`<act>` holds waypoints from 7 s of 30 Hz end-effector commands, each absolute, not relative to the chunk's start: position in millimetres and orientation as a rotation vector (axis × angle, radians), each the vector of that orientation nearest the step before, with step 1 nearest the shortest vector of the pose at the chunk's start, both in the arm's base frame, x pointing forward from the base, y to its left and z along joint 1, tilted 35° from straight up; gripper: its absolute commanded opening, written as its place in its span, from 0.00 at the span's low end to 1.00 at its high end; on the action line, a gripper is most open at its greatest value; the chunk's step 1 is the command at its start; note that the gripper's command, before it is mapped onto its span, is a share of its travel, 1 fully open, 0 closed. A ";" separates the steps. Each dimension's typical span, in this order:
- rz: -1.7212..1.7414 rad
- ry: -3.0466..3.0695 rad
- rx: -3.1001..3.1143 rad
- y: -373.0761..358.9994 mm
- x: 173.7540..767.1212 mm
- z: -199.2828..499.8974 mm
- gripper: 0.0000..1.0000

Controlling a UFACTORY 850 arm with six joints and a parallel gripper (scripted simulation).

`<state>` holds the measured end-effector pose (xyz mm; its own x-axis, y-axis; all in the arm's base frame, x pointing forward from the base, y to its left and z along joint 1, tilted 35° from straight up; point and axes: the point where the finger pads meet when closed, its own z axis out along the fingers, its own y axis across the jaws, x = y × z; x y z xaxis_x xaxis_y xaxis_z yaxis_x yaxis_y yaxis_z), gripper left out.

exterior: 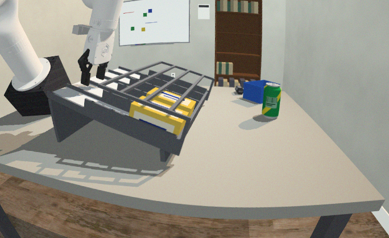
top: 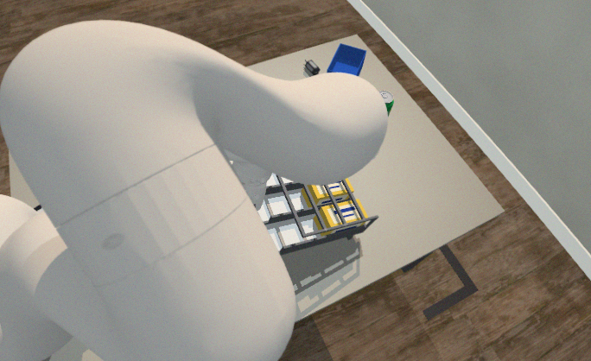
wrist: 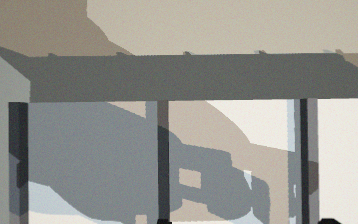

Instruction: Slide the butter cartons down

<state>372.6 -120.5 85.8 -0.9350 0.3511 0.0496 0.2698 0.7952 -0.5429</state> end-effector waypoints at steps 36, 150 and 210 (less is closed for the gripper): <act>0.824 -2.836 -0.493 -120.3 373.1 86.1 0.89; 0.824 -2.837 -0.493 -106.8 379.9 109.0 1.00; 0.823 -2.836 -0.493 -119.3 373.1 86.7 0.00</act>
